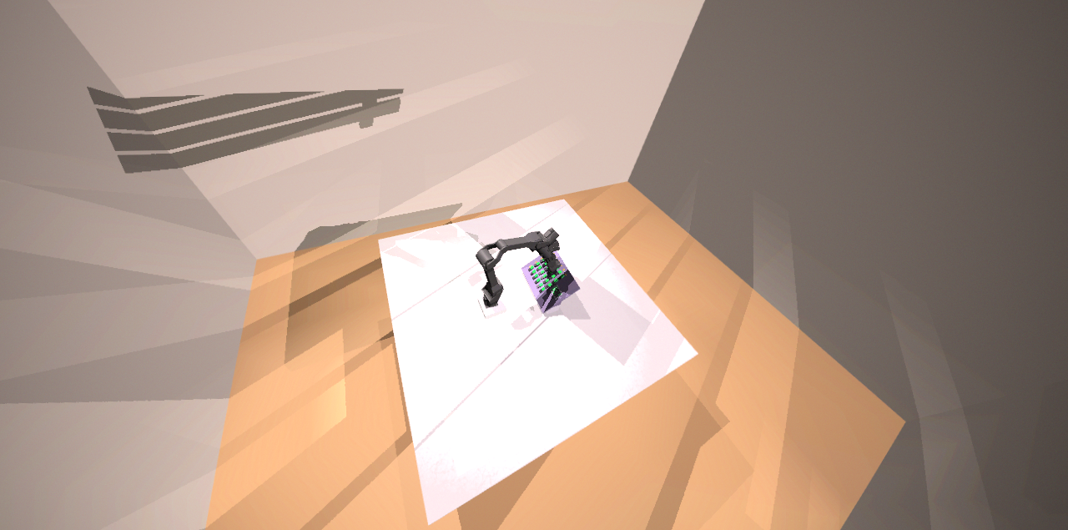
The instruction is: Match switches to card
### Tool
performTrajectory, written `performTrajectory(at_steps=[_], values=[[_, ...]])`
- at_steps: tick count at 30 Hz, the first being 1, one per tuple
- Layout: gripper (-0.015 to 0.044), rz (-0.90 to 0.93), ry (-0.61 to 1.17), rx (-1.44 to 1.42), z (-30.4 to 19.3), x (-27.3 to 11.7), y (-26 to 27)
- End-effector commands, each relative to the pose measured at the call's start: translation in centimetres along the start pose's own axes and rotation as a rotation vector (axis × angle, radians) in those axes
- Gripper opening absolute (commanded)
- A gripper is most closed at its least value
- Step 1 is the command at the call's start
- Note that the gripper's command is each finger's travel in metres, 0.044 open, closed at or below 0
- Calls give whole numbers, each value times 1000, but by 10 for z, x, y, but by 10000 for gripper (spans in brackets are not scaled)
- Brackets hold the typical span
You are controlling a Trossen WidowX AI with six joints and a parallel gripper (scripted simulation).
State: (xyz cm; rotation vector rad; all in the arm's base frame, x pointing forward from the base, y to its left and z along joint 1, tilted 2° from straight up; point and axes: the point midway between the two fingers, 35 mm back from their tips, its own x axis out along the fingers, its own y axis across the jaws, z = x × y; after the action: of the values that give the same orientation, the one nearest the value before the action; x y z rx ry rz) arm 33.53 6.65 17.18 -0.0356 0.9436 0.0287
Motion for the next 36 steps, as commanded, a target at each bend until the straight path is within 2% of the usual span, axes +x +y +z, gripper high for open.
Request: performTrajectory(at_steps=[1, 12, 36], values=[[0, 5, 11, -7, -2, 6, 1], [0, 4, 10, -7, -2, 20, 1], [0, 4, 10, -7, -2, 20, 1]])
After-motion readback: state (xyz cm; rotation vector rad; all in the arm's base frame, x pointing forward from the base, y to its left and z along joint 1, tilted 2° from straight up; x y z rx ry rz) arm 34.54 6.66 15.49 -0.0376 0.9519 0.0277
